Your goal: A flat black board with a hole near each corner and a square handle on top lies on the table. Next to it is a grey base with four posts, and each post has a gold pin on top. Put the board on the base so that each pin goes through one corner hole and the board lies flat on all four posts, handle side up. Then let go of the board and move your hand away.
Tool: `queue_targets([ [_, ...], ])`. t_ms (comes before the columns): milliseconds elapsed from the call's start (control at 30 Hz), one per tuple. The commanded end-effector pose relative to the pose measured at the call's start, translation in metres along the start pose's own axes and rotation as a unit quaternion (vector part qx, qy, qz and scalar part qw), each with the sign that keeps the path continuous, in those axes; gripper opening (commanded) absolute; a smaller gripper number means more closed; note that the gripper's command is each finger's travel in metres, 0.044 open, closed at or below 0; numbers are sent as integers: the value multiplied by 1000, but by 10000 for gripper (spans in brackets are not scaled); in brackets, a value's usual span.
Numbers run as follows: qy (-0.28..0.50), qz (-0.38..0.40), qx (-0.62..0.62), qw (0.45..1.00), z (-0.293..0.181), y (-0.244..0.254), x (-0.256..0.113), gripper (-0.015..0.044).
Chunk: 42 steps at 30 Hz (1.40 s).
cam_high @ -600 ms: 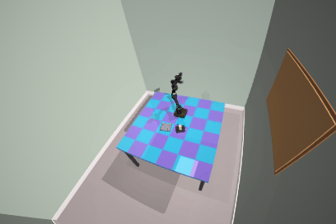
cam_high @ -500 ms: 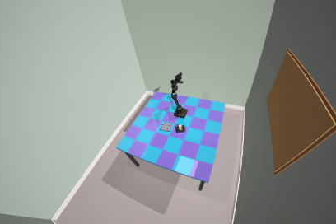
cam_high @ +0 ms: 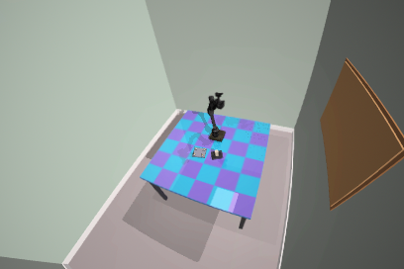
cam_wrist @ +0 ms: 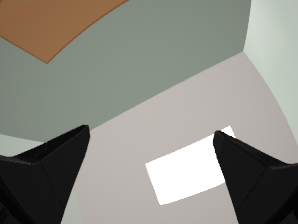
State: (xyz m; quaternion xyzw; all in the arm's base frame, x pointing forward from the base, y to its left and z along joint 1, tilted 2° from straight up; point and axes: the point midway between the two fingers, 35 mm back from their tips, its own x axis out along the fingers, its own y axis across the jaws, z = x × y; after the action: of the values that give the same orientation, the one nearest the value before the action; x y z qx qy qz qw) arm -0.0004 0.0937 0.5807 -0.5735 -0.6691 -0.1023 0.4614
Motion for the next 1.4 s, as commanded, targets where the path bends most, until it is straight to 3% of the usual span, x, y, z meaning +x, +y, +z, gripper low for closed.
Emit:
queue_targets([
  [0,9,41,49,998,-4,27,6,440],
  [300,59,222,293,928,-3,156,14,440],
  [533,163,385,454,787,7,266,-16,440],
  [700,261,484,532,644,22,333,-59,440],
  [967,448,597,565,351,58,406,-158,440],
  [1267,651,632,421,-7,94,403,-287,440],
  [1367,676,627,382,-60,98,395,-304,440],
])
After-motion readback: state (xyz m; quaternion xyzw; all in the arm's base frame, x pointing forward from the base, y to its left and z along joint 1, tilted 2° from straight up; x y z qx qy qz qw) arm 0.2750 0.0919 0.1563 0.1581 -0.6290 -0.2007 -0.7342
